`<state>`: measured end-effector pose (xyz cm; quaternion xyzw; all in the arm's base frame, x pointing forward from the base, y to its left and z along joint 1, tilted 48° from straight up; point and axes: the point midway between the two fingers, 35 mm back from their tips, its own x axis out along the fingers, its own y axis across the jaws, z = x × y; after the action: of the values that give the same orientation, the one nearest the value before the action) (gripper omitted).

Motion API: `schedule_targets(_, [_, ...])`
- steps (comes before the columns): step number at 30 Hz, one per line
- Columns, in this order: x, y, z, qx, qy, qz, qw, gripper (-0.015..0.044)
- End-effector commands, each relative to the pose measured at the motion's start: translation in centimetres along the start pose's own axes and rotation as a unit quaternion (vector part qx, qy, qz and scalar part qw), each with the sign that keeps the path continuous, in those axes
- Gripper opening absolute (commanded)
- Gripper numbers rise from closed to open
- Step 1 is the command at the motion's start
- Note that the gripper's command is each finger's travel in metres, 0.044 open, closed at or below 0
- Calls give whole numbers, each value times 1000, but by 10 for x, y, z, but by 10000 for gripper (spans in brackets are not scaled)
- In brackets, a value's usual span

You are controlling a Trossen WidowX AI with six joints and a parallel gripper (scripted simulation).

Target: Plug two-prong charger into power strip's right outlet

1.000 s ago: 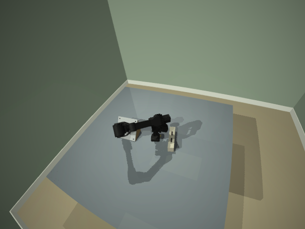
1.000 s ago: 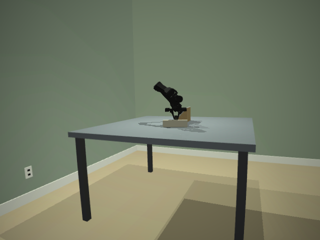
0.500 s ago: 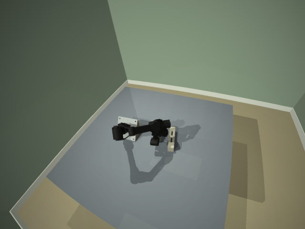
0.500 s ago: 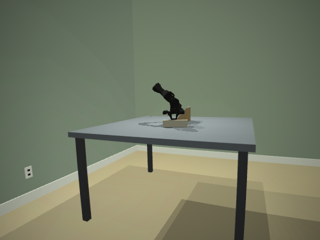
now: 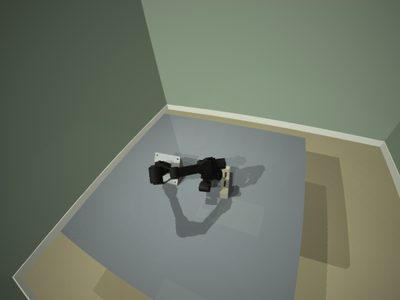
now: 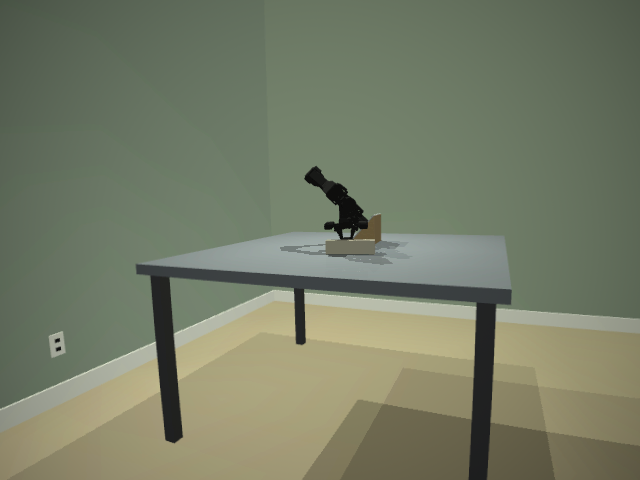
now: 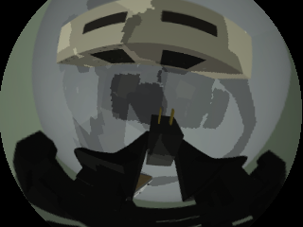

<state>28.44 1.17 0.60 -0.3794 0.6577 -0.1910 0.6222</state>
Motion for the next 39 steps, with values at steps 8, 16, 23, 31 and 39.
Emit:
schedule_targets(8, [0, -3, 16, 2, -2, -1, 1000, 0])
schedule_targets(16, [1, -4, 25, 4, -2, -1, 1000, 0])
schedule_targets(23, [2, -5, 33, 7, -2, -2, 1000, 0])
schedule_targets(31, [2, -5, 37, 8, -2, -2, 1000, 0])
schedule_targets(39, [2, -6, 37, 8, -2, -2, 1000, 0])
